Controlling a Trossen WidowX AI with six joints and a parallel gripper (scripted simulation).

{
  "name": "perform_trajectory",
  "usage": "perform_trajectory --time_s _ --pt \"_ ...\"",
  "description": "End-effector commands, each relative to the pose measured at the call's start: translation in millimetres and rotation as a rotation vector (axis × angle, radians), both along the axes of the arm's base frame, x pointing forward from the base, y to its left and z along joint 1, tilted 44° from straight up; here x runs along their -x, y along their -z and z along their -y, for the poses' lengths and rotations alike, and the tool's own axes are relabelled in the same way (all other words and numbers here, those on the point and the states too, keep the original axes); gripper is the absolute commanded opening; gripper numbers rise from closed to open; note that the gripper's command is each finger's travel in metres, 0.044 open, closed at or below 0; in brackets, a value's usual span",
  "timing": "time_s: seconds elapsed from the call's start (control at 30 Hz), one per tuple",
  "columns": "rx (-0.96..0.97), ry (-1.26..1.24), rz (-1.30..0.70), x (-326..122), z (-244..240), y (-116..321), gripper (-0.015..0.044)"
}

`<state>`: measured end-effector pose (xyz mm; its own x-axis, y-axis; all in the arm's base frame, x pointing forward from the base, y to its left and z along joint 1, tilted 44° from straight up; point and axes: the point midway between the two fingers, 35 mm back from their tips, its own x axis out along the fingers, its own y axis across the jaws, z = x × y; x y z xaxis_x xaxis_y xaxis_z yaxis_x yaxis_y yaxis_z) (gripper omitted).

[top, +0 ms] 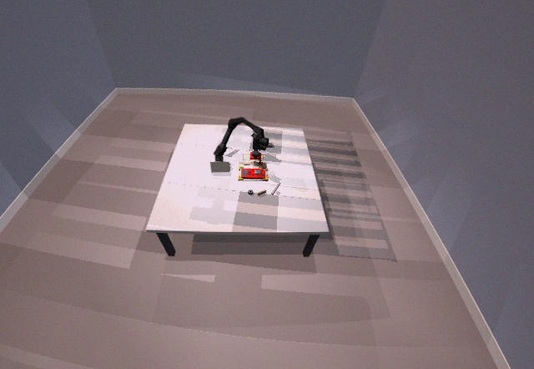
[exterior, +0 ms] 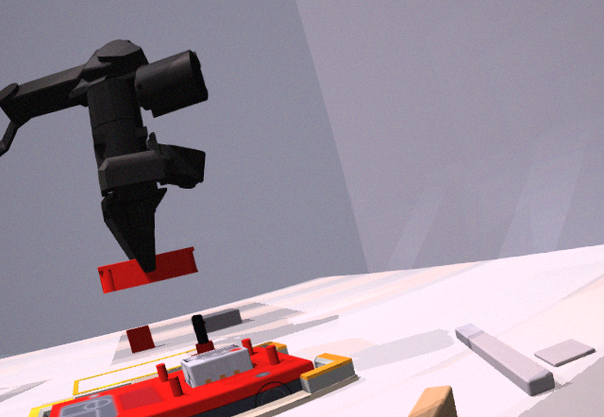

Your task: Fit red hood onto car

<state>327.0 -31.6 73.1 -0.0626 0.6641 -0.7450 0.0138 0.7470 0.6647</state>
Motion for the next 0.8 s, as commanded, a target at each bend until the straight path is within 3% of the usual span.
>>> perform_trajectory --time_s 0.0,0.77 --pt "0.003 -0.006 0.007 -5 12 11 0.0000" --pt "-0.016 -0.043 0.037 -24 74 83 0.0000"
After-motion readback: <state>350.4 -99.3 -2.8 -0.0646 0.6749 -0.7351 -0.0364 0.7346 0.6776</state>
